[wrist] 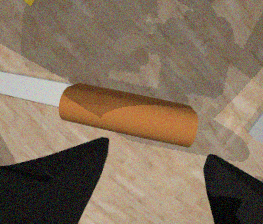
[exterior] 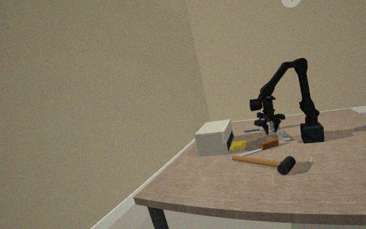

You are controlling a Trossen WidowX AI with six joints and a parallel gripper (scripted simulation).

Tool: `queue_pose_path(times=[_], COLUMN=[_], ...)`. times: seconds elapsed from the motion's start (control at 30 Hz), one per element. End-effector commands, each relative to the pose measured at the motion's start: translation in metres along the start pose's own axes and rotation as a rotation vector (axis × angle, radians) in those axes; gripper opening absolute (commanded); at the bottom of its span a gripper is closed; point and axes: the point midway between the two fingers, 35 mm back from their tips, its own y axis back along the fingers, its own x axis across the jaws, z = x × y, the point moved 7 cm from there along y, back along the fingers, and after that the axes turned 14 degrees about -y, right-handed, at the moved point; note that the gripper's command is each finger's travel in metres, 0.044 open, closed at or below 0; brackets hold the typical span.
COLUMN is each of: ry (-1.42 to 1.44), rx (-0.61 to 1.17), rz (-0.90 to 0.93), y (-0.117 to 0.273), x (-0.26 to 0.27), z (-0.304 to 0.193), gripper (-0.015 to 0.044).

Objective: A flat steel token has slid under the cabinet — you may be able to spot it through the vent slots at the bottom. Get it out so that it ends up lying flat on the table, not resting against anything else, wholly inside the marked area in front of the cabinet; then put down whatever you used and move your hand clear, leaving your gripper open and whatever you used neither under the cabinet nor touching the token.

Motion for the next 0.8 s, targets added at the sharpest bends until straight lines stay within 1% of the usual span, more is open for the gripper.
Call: queue_pose_path(times=[0.0,0.77], ry=[0.032,0.212], rx=[0.003,0.003], rz=[0.000,0.000], y=[0.0003,0.0003], x=[0.0000,0.0000], z=[0.0000,0.0001], gripper=[0.0270,0.0270])
